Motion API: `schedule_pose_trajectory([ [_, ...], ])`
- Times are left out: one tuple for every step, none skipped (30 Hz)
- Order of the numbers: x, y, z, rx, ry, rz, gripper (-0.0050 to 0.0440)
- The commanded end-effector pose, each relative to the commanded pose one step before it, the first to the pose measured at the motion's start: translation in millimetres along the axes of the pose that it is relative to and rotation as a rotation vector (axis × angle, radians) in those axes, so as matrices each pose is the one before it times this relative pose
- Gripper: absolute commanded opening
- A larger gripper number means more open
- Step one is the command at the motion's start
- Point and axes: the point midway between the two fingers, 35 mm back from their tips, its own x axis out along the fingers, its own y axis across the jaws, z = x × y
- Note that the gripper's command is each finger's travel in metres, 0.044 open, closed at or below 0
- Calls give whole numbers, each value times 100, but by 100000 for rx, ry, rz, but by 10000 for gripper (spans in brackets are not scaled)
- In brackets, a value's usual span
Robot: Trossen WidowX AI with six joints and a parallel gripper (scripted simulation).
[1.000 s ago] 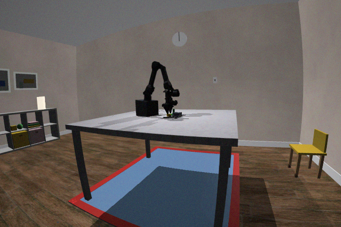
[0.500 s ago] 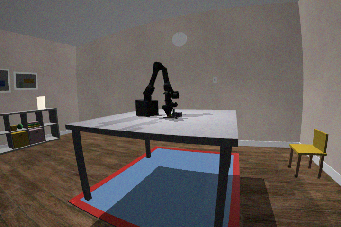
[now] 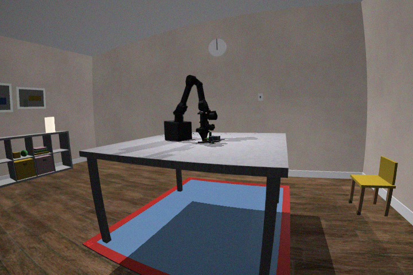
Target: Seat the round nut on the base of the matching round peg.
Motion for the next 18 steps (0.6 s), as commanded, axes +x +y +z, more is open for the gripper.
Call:
schedule_pose_trajectory([
  [70, 53, -56, 216, 144, 115, 155],
  [0, 0, 0, 0, 0, 0, 131],
  [-20, -8, 2, 37, 17, -11, 107],
  [-60, -24, 6, 112, 50, -34, 83],
  [-101, -40, 10, 186, 83, -57, 59],
  [-141, -55, 13, 260, 116, -80, 35],
  [-183, -71, 16, 335, 149, -103, 11],
  [0, 0, 0, 0, 0, 0, 11],
  [0, 0, 0, 0, 0, 0, 11],
  [-225, -87, 17, 409, 182, -126, 0],
  [-268, -103, 16, 483, 215, -148, 0],
  [-304, -116, 14, 545, 242, -167, 0],
  [-309, -116, 9, 549, 244, -168, 0],
  [-310, -116, 3, 545, 243, -167, 0],
  [-319, -85, 16, 388, 173, -119, 0],
  [-322, -75, 16, 337, 150, -103, 0],
  [-322, -74, 10, 335, 150, -103, 0],
  [-322, -74, 5, 333, 149, -102, 0],
])
